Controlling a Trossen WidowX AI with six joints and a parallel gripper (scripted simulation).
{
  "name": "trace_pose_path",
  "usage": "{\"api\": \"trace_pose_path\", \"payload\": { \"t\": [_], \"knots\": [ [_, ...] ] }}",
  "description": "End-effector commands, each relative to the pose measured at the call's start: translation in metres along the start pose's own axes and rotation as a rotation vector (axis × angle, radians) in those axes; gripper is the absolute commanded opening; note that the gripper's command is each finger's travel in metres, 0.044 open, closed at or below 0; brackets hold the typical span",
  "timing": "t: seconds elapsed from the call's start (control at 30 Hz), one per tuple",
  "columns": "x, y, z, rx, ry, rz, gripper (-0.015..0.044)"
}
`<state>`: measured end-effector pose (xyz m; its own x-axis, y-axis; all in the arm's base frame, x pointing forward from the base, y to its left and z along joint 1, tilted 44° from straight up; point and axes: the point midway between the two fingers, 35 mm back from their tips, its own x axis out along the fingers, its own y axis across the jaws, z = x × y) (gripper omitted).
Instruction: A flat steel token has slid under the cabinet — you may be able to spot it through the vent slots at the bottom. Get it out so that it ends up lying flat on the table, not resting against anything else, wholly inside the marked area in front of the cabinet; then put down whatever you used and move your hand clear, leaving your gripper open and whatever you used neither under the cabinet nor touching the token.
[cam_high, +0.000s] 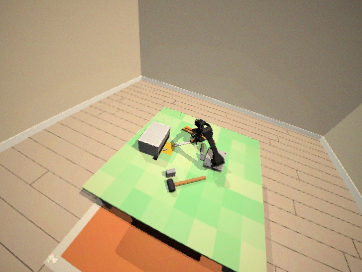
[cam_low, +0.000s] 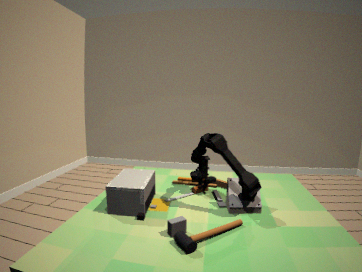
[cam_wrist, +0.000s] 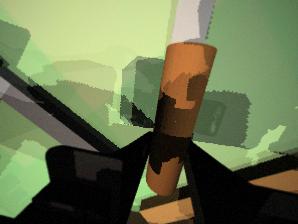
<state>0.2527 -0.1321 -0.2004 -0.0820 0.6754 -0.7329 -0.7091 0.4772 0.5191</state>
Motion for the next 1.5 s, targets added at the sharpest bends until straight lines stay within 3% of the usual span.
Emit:
{"api": "trace_pose_path", "payload": {
  "t": [0.0,0.67,1.47],
  "knots": [
    [-0.003,-0.006,0.000,-0.004,0.000,-0.011,0.0000],
    [-0.003,-0.017,-0.001,-0.005,0.000,-0.012,0.0000],
    [-0.003,-0.018,0.037,-0.006,-0.002,-0.011,0.0000]
  ]
}}
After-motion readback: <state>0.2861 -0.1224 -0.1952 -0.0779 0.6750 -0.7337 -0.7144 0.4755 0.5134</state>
